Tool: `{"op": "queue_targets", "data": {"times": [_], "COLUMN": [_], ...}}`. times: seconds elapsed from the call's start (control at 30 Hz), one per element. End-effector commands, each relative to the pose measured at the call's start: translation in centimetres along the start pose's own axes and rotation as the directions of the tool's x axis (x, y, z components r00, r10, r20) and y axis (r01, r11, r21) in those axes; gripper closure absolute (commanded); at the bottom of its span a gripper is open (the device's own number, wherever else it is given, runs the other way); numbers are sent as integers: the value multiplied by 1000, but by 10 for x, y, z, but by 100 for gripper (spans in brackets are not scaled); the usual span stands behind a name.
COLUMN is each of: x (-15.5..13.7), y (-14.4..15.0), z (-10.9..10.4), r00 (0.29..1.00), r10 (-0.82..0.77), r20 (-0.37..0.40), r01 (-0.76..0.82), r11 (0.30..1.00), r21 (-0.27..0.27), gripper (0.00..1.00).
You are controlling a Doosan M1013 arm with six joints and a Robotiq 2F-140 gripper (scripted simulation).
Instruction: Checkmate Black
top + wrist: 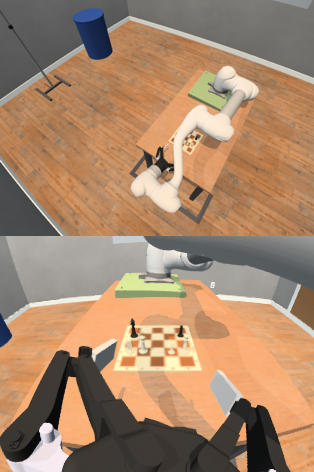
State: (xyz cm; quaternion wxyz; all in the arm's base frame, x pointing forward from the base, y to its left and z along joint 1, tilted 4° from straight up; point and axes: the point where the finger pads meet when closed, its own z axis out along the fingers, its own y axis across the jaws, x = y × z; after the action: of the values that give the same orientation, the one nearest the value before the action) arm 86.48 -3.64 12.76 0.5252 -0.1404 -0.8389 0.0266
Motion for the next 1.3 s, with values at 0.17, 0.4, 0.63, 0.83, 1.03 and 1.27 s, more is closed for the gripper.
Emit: {"op": "queue_targets", "data": {"times": [0.17,0.4,0.63,0.83,1.03,1.27], "x": [26,26,26,30,35,49], "y": [-7,-8,-14,-25,-33,-51], "z": [-13,-13,-14,-7,1,33], "r00": [1000,1000,992,952,911,780], "r10": [0,-4,-33,-67,-82,-98], "r20": [0,14,123,298,405,617], "r01": [0,4,38,95,130,196], "r11": [1000,1000,998,992,987,976], "r21": [0,-5,-41,-80,-93,-93], "gripper": [0,0,0,0,0,0]}}
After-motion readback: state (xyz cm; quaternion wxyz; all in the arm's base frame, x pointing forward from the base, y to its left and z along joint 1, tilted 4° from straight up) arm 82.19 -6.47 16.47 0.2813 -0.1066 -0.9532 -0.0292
